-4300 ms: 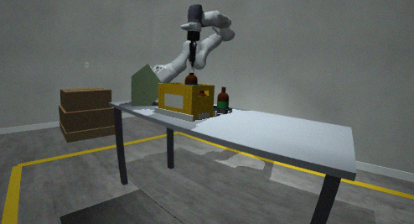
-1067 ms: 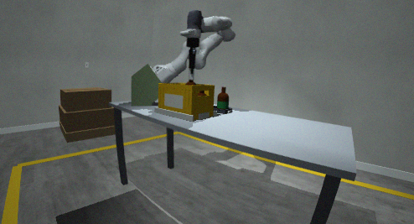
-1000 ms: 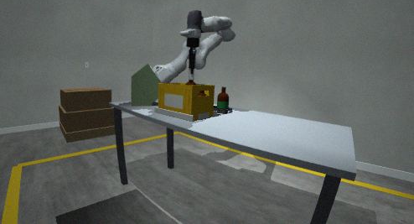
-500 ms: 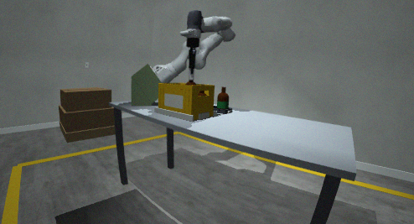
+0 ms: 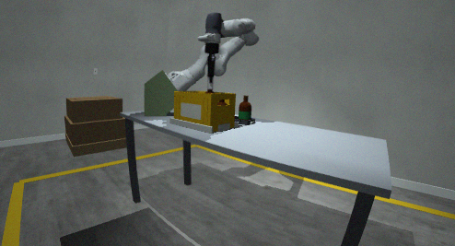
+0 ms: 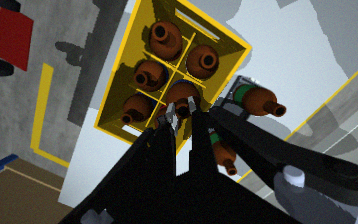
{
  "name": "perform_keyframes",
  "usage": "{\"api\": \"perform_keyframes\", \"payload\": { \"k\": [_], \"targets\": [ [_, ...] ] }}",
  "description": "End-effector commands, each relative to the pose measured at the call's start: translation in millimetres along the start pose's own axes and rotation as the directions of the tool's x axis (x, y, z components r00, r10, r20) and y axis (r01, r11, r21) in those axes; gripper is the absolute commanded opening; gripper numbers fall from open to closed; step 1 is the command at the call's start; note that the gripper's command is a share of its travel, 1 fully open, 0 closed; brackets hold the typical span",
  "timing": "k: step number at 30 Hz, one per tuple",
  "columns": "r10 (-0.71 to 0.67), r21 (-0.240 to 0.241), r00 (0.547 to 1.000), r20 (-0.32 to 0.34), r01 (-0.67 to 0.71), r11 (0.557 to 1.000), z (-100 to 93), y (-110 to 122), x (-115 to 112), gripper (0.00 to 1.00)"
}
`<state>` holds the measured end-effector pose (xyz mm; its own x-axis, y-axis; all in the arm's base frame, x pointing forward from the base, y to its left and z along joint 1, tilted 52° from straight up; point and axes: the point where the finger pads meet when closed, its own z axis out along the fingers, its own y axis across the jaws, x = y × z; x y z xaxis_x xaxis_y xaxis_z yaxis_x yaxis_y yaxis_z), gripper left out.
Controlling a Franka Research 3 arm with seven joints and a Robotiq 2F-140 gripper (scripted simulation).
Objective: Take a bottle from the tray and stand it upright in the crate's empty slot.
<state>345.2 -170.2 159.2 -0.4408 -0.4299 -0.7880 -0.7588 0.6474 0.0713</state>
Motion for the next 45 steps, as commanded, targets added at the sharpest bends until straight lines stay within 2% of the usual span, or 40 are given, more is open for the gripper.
{"api": "perform_keyframes", "payload": {
  "k": [1,26,45],
  "targets": [
    [-0.009,0.004,1.0,-0.003,0.009,1.0,3.4,-1.6,0.6,0.0],
    [-0.009,0.004,1.0,-0.003,0.009,1.0,28.0,-1.6,0.7,0.0],
    [-0.009,0.004,1.0,-0.003,0.009,1.0,31.7,-1.6,0.7,0.0]
  ]
}}
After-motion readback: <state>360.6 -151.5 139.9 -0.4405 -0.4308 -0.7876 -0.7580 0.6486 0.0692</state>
